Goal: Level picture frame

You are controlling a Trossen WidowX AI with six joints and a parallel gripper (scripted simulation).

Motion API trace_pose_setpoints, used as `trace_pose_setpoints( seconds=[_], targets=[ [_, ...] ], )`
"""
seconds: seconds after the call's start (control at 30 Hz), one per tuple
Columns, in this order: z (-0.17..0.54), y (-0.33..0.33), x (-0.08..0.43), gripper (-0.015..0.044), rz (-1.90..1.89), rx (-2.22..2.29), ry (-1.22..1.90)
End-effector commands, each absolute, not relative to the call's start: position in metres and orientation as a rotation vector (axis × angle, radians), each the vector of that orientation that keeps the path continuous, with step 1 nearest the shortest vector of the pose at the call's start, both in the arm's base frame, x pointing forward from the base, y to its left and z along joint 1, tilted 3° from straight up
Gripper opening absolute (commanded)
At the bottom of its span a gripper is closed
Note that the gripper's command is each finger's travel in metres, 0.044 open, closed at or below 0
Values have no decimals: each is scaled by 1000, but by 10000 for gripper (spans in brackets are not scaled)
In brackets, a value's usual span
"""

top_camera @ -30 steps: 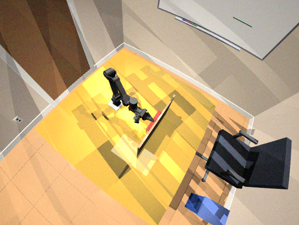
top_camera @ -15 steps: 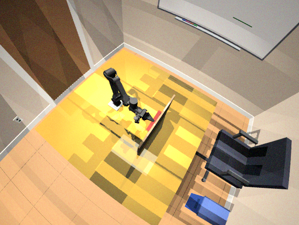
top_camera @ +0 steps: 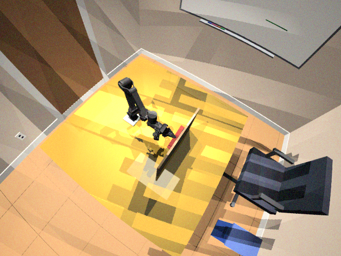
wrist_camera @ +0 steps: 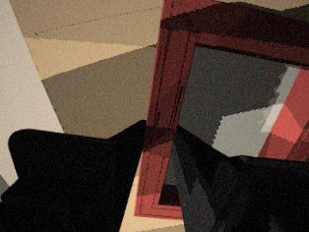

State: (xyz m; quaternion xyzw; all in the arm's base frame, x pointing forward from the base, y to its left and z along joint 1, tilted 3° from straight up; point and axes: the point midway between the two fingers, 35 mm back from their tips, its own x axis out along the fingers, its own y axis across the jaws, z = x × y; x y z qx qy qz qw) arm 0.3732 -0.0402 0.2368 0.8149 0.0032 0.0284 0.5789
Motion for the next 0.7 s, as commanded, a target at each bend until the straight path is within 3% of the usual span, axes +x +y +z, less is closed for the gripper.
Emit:
trace_pose_setpoints(
  seconds=[0.0, 0.67],
  targets=[
    [237, -40, 373, 0, 66, 1906, 7],
    [236, -39, 373, 0, 64, 1825, 5]
  ],
)
